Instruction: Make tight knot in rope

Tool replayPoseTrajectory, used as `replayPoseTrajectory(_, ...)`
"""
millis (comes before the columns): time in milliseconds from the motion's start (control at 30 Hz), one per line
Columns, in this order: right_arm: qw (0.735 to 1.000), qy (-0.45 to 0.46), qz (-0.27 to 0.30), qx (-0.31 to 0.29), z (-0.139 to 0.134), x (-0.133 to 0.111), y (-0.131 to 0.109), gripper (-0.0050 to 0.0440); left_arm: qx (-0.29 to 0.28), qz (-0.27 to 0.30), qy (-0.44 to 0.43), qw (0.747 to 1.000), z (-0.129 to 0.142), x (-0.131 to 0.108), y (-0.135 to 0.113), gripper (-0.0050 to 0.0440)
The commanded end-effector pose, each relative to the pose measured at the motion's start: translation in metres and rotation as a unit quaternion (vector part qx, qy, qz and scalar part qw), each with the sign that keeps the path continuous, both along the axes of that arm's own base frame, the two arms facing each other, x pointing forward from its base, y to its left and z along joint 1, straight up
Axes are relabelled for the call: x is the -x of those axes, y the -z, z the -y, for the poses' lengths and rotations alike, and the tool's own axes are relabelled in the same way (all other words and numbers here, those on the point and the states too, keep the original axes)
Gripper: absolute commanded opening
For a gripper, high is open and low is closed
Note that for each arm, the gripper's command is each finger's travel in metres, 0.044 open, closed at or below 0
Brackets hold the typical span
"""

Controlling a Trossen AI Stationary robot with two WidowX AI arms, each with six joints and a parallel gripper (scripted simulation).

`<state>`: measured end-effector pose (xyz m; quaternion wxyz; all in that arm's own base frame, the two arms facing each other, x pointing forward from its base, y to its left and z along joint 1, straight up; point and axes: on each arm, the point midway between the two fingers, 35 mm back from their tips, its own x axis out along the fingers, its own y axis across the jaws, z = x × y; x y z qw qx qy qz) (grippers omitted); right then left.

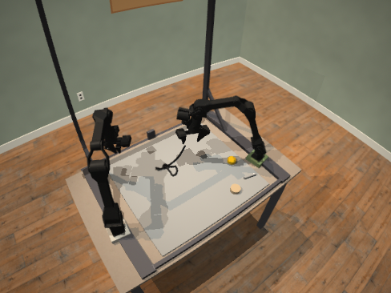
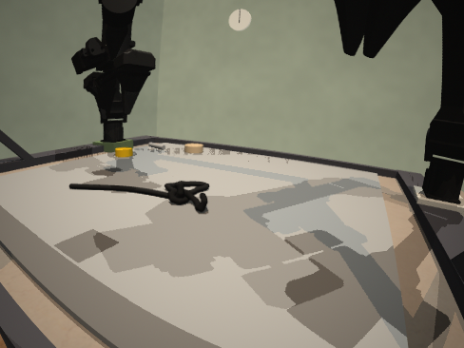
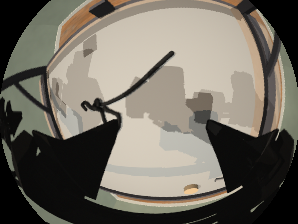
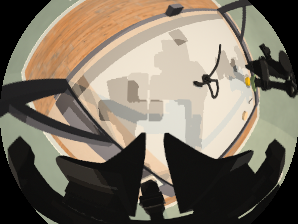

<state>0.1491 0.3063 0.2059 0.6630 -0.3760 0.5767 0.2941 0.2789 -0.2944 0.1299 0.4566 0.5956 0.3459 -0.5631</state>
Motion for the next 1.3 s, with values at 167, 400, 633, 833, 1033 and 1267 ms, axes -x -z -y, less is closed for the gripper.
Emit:
replayPoseTrajectory(167, 1.0, 0.002, 0.005, -0.012, 0.001, 0.0, -0.008, 0.0085, -0.007, -0.005, 0.058, 0.998, -0.004, 0.023, -0.016, 0.044)
replayPoseTrajectory(400, 1.0, 0.002, 0.005, -0.012, 0.001, 0.0, -0.008, 0.0085, -0.019, -0.014, 0.094, 0.995, -0.007, 0.037, -0.02, 0.044)
replayPoseTrajectory(633, 1.0, 0.002, 0.005, -0.012, 0.001, 0.0, -0.008, 0.0085, -0.032, -0.024, 0.135, 0.99, -0.011, 0.053, -0.024, 0.044)
replayPoseTrajectory(833, 1.0, 0.002, 0.005, -0.012, 0.001, 0.0, -0.008, 0.0085, -0.041, -0.032, 0.164, 0.985, -0.013, 0.064, -0.027, 0.044)
replayPoseTrajectory(1033, 1.0, 0.002, 0.005, -0.012, 0.001, 0.0, -0.008, 0.0085, -0.053, -0.041, 0.202, 0.977, -0.017, 0.079, -0.031, 0.044)
replayPoseTrajectory(1267, 1.0, 0.002, 0.005, -0.012, 0.001, 0.0, -0.008, 0.0085, -0.055, -0.043, 0.211, 0.975, -0.017, 0.082, -0.032, 0.044)
